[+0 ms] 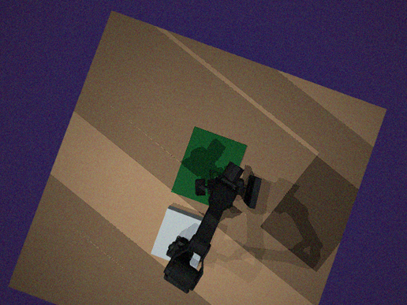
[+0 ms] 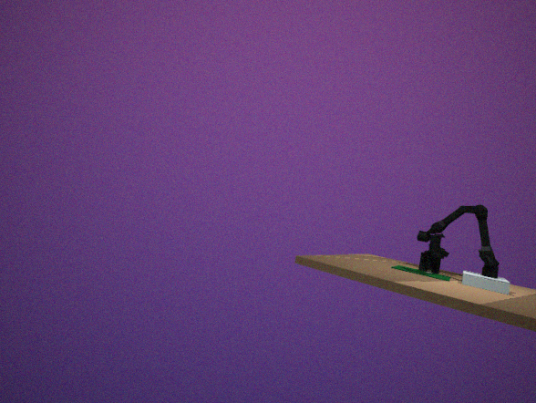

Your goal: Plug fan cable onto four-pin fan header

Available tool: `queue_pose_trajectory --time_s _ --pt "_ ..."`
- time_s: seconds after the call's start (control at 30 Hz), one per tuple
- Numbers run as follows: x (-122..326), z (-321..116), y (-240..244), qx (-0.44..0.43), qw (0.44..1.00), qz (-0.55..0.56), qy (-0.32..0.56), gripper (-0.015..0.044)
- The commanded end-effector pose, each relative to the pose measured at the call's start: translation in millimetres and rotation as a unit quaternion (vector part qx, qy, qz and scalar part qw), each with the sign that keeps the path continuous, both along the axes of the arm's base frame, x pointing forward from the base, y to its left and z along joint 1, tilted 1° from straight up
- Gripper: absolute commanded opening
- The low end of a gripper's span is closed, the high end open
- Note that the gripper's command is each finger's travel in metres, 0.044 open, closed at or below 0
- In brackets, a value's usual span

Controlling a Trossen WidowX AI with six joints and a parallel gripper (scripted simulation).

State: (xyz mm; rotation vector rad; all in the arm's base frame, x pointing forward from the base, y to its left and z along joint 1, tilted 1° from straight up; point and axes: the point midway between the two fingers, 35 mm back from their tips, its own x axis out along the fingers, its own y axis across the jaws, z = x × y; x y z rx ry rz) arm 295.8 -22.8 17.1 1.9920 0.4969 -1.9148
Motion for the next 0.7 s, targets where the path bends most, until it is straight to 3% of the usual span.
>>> queue_pose_trajectory --time_s 0.0,0.67 --pt "-1 -2 0 0.000 1.000 0.001 0.001 0.0000" --pt "0 -14 0 0.000 1.000 0.001 0.001 0.0000"
